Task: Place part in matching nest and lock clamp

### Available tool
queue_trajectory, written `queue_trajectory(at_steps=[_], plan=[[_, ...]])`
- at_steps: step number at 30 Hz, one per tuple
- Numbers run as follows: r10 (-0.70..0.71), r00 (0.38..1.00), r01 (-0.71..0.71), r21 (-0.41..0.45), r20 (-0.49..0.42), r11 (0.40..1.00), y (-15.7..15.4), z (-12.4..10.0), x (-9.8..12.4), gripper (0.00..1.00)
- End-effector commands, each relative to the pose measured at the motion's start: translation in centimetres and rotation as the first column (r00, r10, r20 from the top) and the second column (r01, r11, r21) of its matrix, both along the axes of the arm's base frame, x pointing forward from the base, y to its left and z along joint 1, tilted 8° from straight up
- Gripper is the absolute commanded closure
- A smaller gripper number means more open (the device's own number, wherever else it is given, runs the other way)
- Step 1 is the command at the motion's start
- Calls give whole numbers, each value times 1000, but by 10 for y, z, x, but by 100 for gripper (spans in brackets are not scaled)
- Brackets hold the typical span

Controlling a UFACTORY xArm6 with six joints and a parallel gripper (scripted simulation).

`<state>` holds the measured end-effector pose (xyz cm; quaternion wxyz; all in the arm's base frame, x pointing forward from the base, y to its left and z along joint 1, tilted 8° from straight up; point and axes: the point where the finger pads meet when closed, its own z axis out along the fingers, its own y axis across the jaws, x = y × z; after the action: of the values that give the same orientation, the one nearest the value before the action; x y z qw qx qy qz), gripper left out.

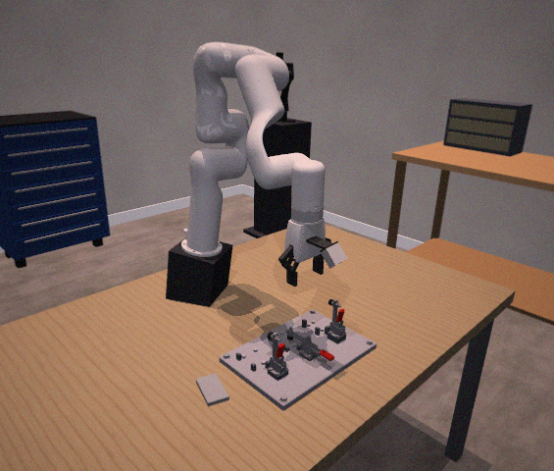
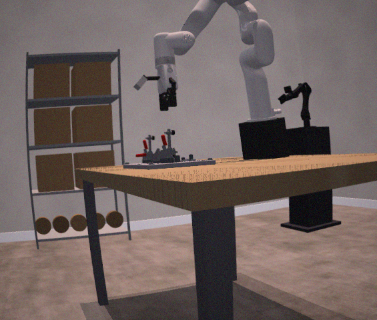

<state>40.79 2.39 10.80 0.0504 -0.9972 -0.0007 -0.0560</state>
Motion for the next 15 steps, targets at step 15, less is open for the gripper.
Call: queue_trajectory(at_steps=[15], plan=[[19,1000,-19,-34,5,999,-24,-8,-34,0]])
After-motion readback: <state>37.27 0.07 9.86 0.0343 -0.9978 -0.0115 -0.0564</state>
